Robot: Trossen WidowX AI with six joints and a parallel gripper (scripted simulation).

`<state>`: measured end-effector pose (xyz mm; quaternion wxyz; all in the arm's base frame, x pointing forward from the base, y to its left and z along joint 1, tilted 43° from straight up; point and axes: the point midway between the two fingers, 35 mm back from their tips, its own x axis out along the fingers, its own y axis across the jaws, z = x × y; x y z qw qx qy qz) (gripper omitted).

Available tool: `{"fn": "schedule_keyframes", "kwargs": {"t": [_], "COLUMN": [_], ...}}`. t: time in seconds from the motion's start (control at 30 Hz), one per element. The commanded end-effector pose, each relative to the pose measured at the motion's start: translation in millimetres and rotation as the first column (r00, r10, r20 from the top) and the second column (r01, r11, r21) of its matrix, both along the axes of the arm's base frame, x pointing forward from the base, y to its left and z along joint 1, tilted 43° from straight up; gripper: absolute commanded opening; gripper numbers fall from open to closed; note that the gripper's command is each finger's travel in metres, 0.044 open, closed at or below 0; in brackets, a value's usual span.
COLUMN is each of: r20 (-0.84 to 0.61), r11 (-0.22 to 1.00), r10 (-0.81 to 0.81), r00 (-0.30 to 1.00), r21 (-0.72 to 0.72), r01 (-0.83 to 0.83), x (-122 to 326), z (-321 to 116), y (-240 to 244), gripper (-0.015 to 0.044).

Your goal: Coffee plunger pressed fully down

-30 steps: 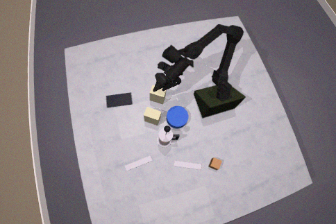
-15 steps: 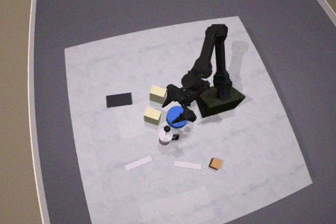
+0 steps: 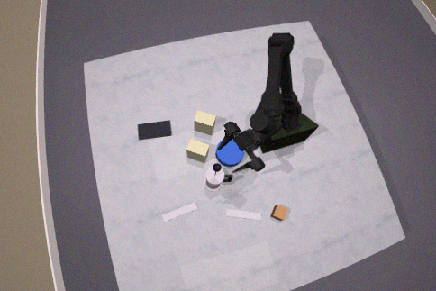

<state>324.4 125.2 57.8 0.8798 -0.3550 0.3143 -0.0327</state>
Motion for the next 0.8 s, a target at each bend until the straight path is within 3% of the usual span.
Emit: {"fn": "schedule_keyframes", "kwargs": {"t": [0.0, 0.77], "r20": [0.009, 0.010], "r11": [1.000, 1.000], "r10": [0.008, 0.008], "r00": [1.000, 1.000], "r21": [0.003, 0.004], "r01": [-0.008, -0.008], "x": [0, 28], "z": [-4, -21], "y": [-4, -13], "gripper": [0.0440, 0.0440]}}
